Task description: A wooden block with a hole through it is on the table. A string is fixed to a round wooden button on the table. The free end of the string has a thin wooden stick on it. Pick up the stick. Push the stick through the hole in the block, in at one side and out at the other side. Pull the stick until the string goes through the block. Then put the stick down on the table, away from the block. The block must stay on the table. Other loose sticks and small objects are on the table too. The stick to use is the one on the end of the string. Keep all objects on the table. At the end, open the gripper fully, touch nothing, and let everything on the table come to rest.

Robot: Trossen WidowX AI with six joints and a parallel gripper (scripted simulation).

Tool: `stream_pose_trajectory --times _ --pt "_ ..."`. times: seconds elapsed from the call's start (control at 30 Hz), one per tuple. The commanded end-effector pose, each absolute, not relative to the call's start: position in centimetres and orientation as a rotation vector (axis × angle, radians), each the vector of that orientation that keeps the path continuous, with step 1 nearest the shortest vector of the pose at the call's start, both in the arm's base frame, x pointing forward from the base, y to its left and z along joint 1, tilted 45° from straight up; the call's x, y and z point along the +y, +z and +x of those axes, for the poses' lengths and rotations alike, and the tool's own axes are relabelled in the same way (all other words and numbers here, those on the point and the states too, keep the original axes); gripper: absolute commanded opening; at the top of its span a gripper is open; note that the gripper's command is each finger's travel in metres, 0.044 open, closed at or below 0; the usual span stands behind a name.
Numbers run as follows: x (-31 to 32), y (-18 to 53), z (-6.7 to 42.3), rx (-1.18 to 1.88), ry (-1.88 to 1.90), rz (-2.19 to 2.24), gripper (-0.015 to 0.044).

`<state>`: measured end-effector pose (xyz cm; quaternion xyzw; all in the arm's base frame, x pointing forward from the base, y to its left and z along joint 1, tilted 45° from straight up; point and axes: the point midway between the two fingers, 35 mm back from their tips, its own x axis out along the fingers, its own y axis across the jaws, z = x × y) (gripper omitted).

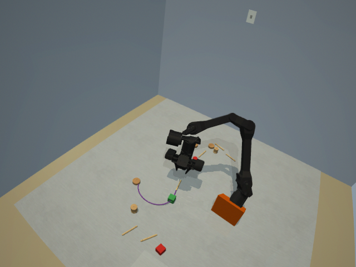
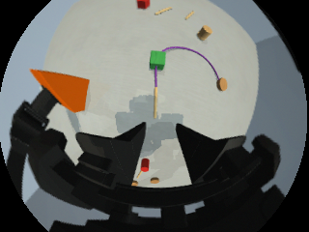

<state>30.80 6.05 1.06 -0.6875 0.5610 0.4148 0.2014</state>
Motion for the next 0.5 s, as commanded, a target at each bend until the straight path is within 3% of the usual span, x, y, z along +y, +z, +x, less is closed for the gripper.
stream_pose_trajectory --times 0.0,0.2,0.47 --pt "5.9 0.8 30.8 1.572 1.164 -1.92 0.0289" --pt "7.3 2.2 30.7 1.571 1.162 -1.918 0.044" --pt "7.6 2.5 30.7 1.568 1.163 -1.925 0.044"
